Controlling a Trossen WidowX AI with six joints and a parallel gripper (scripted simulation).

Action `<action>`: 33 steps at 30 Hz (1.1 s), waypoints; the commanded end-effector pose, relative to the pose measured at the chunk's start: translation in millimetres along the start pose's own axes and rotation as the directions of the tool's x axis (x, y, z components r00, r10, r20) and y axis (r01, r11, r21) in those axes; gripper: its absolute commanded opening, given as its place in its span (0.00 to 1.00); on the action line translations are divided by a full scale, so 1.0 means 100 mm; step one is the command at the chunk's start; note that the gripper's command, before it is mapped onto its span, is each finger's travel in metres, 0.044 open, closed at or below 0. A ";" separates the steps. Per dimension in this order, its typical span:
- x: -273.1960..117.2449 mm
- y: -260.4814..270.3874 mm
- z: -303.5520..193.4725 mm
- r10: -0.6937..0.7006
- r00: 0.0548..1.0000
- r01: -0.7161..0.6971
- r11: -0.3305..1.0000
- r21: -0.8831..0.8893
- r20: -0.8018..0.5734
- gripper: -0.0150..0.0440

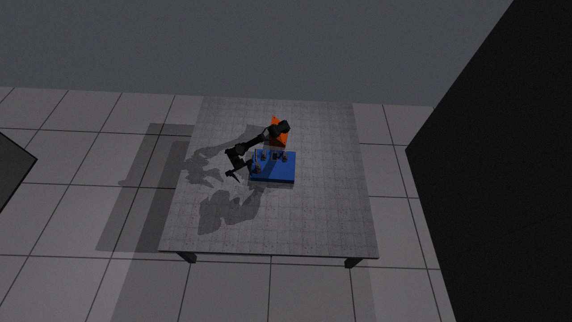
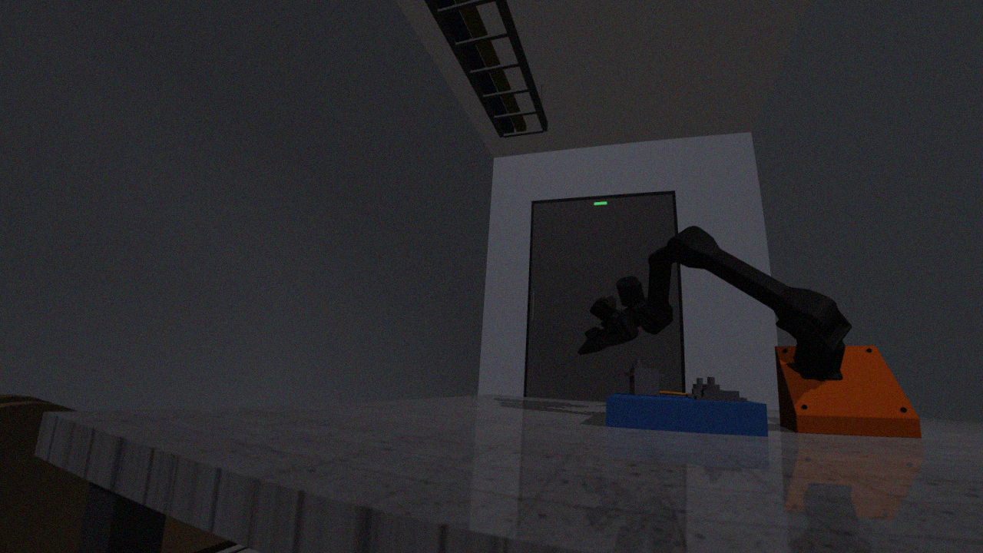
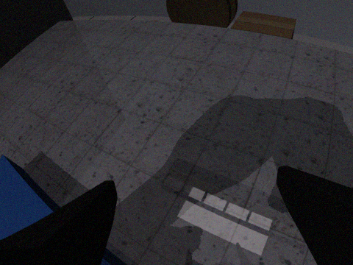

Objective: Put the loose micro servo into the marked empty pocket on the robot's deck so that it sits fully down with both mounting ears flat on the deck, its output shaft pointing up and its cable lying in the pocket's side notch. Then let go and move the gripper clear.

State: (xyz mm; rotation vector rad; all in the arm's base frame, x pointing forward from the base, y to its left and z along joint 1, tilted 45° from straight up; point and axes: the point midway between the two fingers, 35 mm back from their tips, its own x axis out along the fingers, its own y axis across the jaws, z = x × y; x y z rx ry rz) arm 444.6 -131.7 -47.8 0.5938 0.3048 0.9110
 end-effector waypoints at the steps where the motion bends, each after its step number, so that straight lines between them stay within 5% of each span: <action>1: 0.00 0.00 0.00 -0.002 1.000 0.002 1.000 0.000 0.001 0.98; 17: -0.01 -0.27 0.18 -0.214 0.977 0.214 0.976 0.044 0.006 1.00; 33: -0.10 -0.26 0.04 -0.396 0.896 0.413 0.910 0.049 -0.201 1.00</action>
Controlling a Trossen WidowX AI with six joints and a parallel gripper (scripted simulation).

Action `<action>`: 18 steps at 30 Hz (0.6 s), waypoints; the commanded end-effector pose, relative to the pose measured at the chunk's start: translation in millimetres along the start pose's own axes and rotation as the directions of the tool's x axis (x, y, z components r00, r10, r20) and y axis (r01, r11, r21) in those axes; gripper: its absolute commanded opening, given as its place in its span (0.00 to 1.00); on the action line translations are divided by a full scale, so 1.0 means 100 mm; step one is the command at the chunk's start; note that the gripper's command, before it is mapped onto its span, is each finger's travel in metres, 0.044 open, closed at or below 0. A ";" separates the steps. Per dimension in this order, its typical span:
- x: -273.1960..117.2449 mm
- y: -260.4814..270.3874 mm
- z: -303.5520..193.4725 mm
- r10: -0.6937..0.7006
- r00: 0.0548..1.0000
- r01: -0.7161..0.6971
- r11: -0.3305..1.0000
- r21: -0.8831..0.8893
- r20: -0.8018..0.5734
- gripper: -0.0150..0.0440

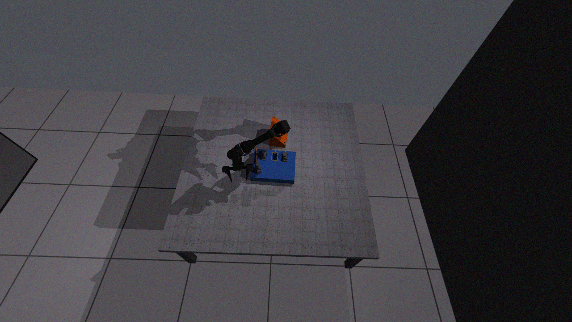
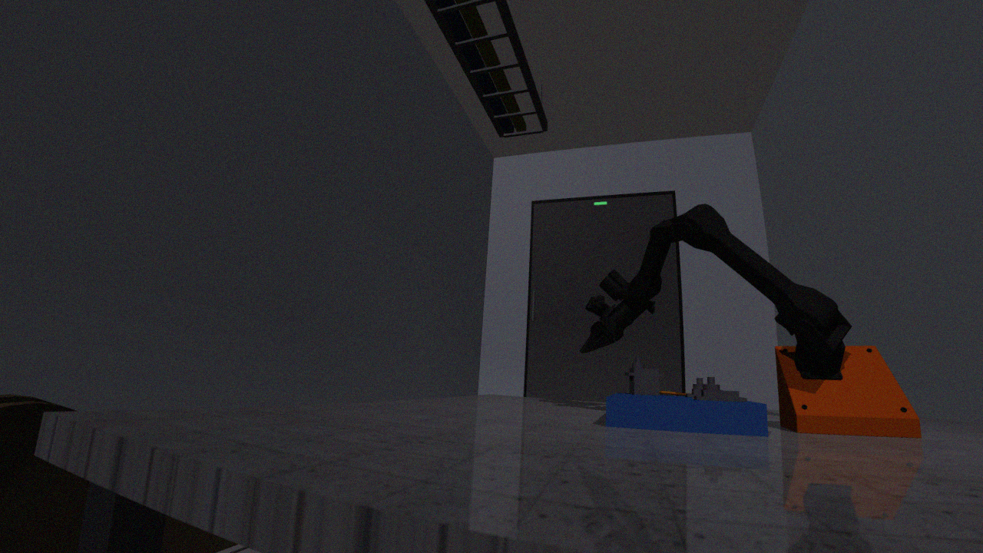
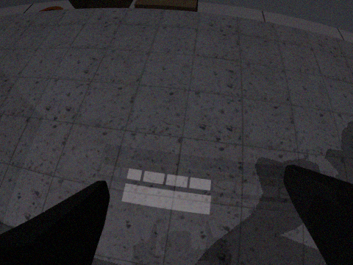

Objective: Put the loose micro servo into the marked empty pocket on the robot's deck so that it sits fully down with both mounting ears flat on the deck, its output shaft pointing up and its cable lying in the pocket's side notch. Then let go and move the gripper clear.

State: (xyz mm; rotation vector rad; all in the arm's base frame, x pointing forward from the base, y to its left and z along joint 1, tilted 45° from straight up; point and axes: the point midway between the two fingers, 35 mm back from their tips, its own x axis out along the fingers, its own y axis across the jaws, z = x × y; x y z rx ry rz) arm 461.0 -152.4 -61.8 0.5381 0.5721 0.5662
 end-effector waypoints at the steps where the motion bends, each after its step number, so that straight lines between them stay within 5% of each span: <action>1: -0.04 0.03 -0.02 -0.045 0.997 0.044 0.999 -0.018 -0.065 1.00; 18: -0.44 0.54 -0.45 -0.085 0.883 0.062 0.996 -0.064 -0.461 1.00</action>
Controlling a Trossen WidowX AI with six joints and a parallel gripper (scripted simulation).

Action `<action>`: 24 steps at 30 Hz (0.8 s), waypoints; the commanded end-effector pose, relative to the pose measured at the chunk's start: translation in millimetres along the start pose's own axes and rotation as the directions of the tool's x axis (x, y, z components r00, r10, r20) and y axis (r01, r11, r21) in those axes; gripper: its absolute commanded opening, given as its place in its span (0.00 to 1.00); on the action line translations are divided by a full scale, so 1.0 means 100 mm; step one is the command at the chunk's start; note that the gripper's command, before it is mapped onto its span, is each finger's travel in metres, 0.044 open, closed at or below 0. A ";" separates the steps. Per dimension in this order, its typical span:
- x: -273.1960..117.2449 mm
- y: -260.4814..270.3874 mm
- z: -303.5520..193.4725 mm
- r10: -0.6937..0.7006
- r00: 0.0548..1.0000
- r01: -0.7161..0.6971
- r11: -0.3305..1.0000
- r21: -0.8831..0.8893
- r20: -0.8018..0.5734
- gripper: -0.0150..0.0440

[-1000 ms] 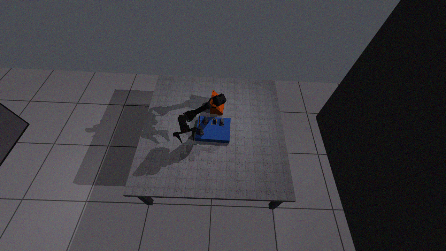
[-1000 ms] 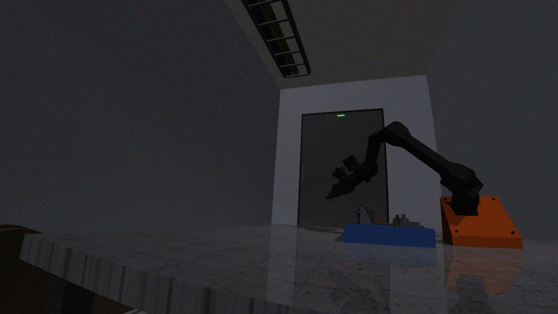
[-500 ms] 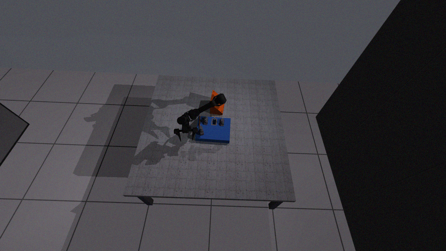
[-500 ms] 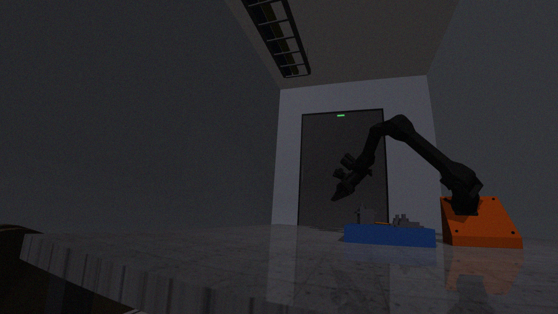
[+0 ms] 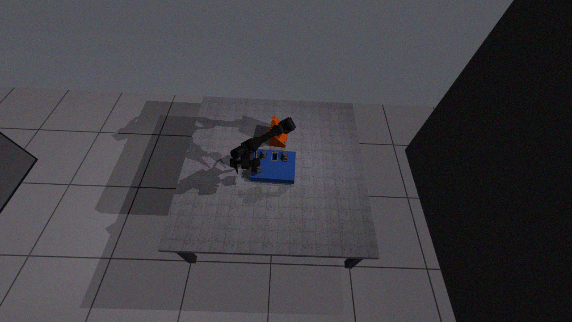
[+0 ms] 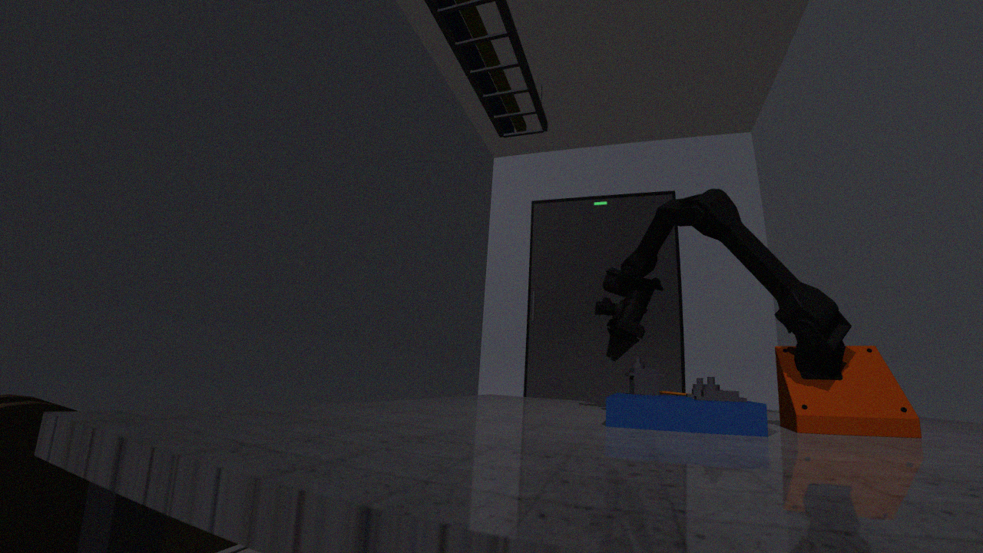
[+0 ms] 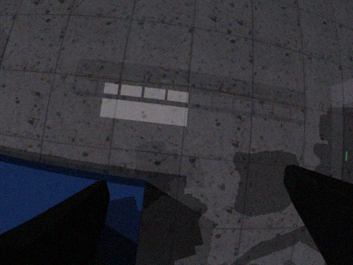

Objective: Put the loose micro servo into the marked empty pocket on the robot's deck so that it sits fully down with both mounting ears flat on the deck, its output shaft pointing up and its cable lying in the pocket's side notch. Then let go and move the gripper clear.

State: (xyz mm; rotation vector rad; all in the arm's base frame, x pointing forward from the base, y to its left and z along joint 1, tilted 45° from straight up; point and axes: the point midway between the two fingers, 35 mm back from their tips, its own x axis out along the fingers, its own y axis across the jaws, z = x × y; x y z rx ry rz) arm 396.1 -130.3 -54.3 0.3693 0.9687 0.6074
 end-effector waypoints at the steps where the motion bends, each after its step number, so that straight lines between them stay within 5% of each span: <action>1: -0.11 0.16 -0.10 0.011 0.995 -0.013 1.000 -0.026 -0.098 1.00; 12: -0.46 0.75 -0.47 0.138 0.917 -0.182 0.980 -0.083 -0.375 1.00; 24: -0.26 0.82 -0.59 0.150 0.909 -0.198 0.976 -0.086 -0.390 1.00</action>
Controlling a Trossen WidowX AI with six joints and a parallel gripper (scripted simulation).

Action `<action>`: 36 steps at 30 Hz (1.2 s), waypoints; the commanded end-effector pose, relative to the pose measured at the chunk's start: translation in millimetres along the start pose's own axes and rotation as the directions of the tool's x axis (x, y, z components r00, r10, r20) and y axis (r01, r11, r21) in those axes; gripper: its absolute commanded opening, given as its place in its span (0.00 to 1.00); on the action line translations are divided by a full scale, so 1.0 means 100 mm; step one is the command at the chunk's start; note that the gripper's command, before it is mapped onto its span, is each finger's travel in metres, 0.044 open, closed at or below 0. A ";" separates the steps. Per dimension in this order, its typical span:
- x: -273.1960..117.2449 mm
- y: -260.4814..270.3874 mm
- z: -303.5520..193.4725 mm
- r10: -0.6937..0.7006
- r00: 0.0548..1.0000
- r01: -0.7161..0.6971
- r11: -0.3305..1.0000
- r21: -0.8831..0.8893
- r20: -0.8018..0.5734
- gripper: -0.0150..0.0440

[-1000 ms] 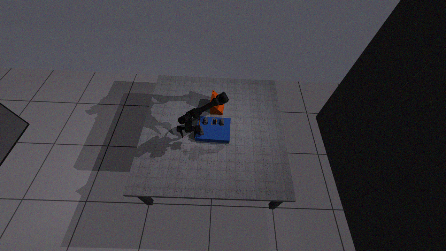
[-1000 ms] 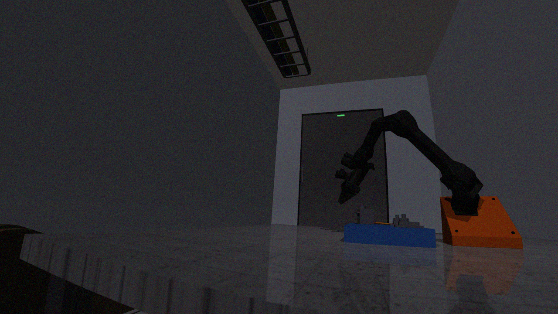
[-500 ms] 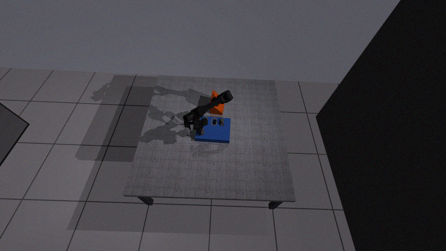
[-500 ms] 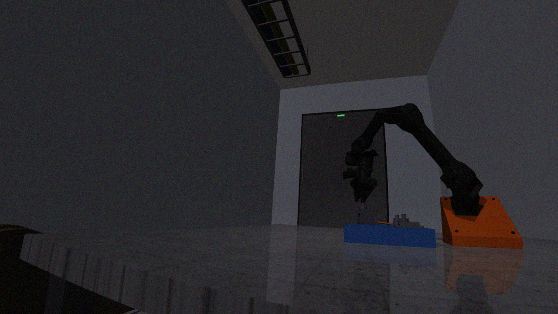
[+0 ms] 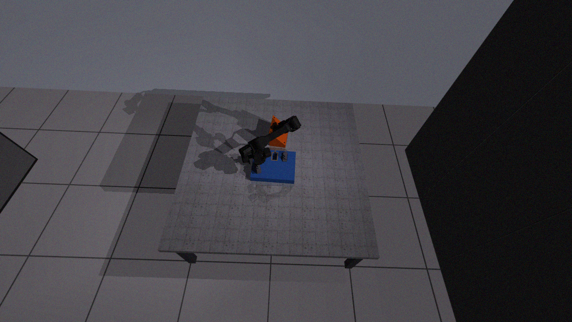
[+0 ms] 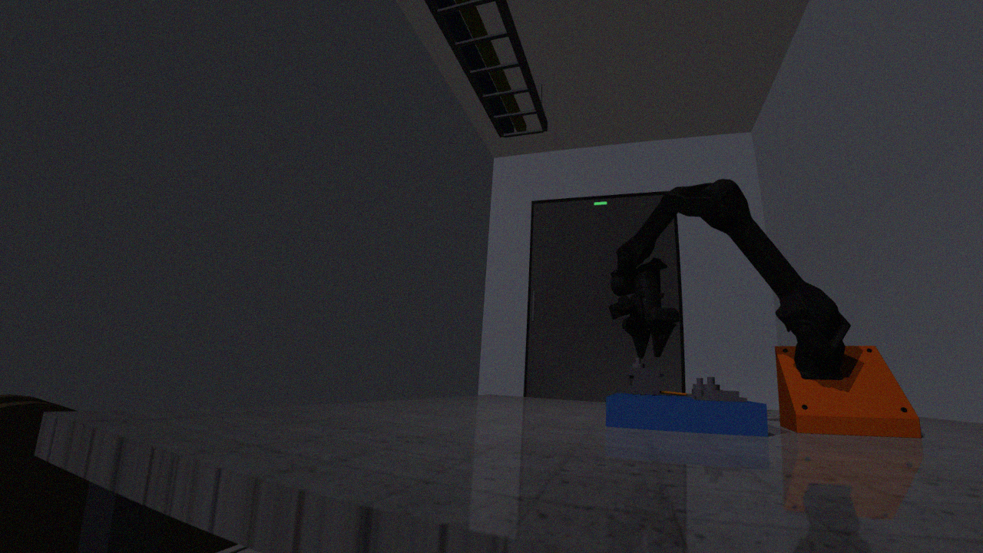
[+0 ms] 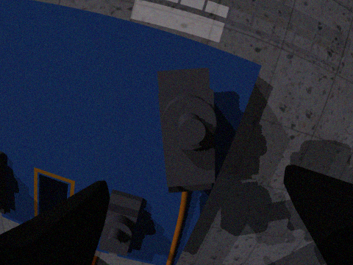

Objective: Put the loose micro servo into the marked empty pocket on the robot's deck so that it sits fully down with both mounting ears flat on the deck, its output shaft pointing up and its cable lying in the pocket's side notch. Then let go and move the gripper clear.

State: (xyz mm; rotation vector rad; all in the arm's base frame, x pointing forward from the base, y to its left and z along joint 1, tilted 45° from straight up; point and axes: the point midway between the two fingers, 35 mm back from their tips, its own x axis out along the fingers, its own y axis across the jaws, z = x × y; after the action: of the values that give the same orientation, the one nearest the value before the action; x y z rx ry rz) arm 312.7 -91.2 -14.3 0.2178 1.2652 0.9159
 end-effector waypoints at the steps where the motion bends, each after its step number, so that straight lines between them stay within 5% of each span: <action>1: 0.14 0.03 -0.02 0.012 1.000 -0.012 1.000 0.008 -0.004 1.00; 19: 0.34 0.03 -0.02 0.013 1.000 -0.012 1.000 0.008 -0.003 1.00; 31: 0.34 0.03 -0.02 0.013 1.000 -0.012 1.000 0.008 -0.003 0.47; 36: 0.34 0.03 -0.02 0.013 1.000 -0.012 1.000 0.008 -0.003 0.41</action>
State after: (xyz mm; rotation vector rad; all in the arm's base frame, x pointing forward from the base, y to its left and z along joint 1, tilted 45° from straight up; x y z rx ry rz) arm 309.6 -67.0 -37.5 0.2249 1.2740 0.9234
